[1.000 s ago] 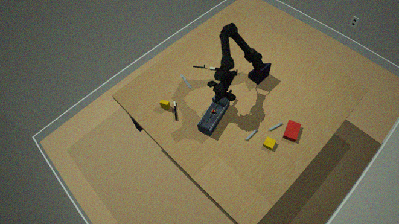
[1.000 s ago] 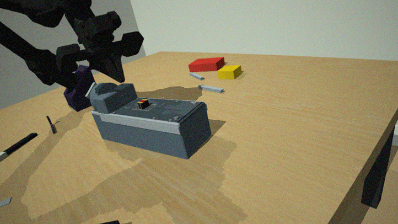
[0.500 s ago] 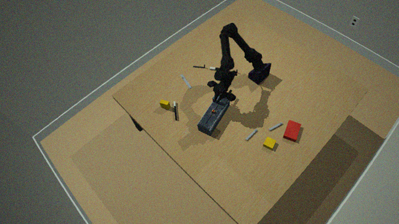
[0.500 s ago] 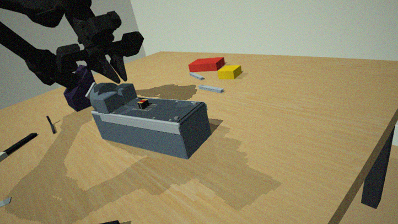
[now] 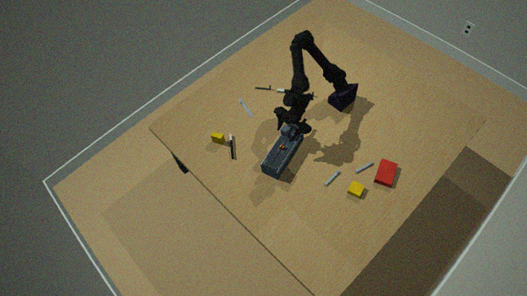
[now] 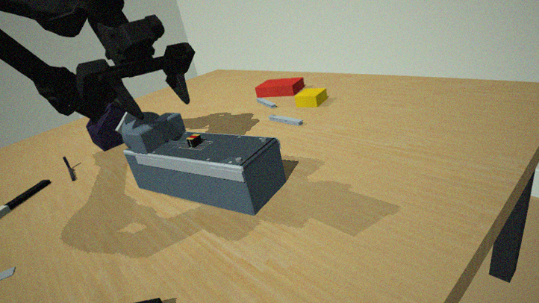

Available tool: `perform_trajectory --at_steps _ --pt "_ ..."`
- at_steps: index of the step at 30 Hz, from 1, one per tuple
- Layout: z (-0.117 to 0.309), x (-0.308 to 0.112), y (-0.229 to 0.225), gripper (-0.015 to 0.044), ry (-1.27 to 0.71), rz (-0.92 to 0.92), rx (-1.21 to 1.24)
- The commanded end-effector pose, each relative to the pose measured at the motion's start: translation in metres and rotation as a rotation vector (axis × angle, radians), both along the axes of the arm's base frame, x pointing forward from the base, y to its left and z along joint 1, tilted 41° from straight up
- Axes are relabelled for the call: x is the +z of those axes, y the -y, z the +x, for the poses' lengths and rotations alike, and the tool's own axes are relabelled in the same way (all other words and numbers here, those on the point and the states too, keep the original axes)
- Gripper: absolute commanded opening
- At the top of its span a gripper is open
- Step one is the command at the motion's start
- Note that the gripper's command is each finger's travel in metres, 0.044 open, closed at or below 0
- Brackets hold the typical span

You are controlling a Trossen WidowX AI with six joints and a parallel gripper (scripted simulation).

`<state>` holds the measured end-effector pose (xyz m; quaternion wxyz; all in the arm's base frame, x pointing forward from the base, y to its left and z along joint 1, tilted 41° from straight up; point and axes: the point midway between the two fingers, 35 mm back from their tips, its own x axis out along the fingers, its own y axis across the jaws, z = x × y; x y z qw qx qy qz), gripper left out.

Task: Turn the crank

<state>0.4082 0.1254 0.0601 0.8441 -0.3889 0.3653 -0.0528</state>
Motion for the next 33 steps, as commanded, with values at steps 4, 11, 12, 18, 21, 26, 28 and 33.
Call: perform_trajectory --at_steps 4,11,12,18,21,26,28,33 --pt "0.0000 0.0000 0.0001 0.0282 0.000 0.000 0.000" --pt "0.0000 0.0000 0.0001 0.0099 0.000 0.000 0.000" --pt "0.0000 0.0000 0.0001 0.0072 0.000 0.000 0.000" --pt "0.0000 0.0000 0.0001 0.0000 0.000 0.000 0.000" --pt "0.0000 0.0000 0.0001 0.0000 0.000 0.000 0.000" --pt "0.0000 0.0000 0.0001 0.0000 0.000 0.000 0.000" --pt "0.0000 0.0000 0.0001 0.0000 0.000 0.000 0.000" --pt "0.0000 0.0000 0.0000 0.0000 0.000 0.000 0.000"
